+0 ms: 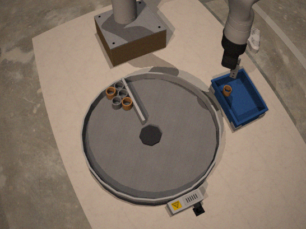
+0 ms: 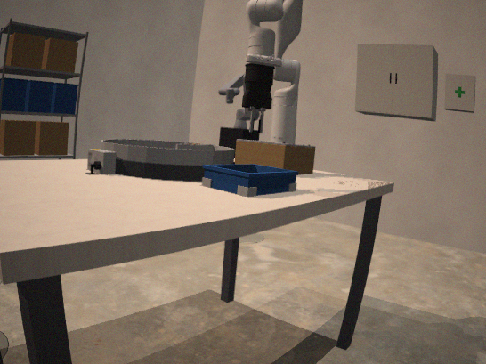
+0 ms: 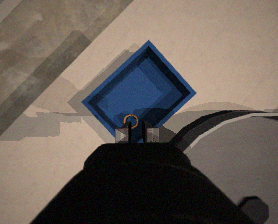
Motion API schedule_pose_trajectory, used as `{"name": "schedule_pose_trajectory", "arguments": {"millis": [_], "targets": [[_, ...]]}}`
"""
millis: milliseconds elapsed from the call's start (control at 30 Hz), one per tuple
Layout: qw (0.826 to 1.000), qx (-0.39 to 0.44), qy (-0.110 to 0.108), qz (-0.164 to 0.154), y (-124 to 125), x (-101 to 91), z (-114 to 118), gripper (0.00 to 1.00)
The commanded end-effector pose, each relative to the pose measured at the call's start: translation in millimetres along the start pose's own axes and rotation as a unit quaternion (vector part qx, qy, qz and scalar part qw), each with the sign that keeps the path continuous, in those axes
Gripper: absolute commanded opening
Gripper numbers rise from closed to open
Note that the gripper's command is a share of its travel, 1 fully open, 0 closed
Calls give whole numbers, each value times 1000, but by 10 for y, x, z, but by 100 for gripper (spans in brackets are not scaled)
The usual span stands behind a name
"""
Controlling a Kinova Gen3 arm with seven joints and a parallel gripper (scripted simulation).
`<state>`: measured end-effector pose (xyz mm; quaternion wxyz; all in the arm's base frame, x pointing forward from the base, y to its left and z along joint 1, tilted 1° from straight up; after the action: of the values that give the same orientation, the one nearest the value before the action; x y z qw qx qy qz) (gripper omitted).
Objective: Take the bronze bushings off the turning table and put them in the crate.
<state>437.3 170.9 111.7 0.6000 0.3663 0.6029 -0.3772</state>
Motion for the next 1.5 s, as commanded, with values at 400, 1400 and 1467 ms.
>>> {"name": "schedule_pose_trajectory", "arguments": {"millis": [400,1400,1467], "targets": [[1000,0,0,1,5,-8,0,42],[1000,0,0,1,-385,6,423,40],[1000,0,0,1,-385,6,423,40]]}}
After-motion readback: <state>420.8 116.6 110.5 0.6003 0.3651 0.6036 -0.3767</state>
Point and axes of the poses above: the point where the finger pads meet when closed, its own x axis out along the fingers, its own z axis across the jaws, y = z × x, the point moved 7 cm from there along -x, back along the fingers, and after that the axes turned 15 degrees about x, right-handed, at the moved point
